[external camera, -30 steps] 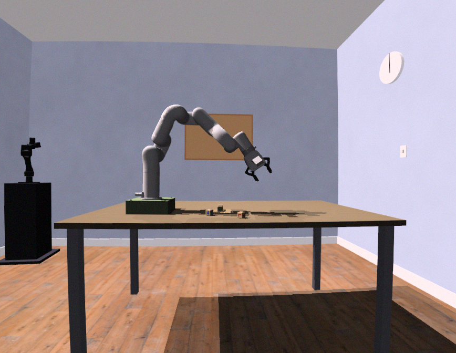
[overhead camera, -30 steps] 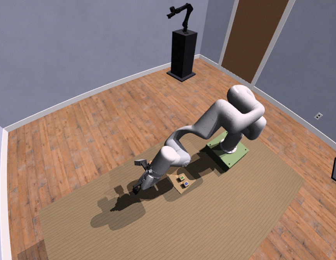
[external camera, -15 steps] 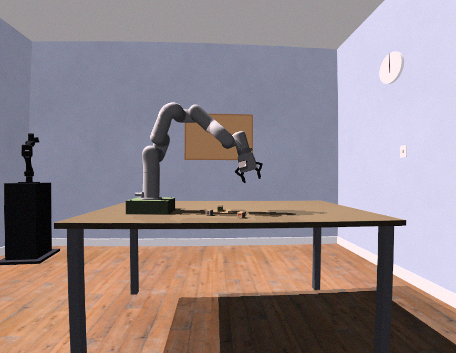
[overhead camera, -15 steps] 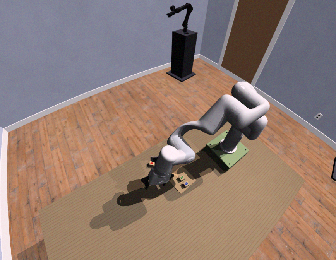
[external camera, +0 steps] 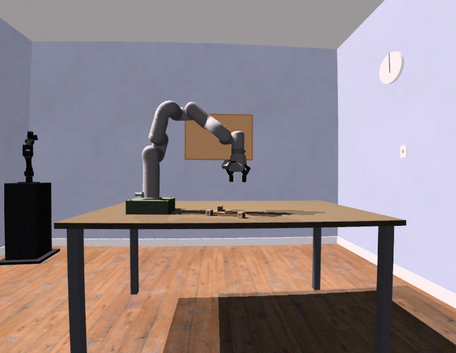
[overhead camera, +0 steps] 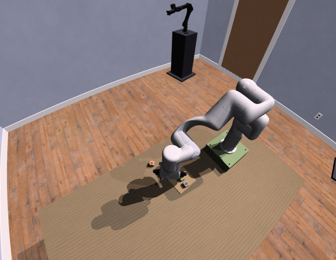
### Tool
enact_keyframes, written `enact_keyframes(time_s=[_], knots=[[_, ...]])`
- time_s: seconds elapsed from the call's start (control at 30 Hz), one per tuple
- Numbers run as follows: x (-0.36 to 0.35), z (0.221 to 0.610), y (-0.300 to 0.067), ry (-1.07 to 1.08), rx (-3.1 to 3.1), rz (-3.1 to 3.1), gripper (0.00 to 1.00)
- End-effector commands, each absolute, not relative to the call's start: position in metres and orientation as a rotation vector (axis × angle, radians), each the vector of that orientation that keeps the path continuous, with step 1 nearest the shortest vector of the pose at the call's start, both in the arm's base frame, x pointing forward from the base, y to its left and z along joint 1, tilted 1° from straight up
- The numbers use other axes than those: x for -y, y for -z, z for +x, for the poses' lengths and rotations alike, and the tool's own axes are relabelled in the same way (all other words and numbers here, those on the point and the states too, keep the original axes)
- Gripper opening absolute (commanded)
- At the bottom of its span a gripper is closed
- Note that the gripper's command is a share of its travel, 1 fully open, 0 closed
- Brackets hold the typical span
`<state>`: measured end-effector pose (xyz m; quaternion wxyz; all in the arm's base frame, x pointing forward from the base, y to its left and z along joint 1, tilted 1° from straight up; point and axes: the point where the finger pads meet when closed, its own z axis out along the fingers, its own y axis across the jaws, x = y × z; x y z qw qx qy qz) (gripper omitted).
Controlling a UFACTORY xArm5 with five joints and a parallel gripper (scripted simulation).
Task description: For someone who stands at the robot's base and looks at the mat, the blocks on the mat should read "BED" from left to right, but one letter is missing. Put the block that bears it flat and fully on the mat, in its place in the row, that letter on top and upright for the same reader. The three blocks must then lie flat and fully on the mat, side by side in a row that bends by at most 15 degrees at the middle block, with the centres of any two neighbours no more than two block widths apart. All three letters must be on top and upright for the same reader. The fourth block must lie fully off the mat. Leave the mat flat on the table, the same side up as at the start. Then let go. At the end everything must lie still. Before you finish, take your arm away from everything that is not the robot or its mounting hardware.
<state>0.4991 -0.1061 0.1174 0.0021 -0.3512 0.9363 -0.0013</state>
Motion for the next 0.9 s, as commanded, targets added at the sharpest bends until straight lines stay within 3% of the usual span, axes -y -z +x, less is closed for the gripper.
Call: enact_keyframes(time_s=[0.0, 0.5, 0.87], knots=[[0.103, 0.487, -0.12, -0.032, -3.005, -1.027, 1.0], [0.077, 0.388, -0.136, -0.197, -3.447, -0.434, 1.0], [0.066, 0.345, -0.151, -0.206, -3.613, -0.136, 1.0]])
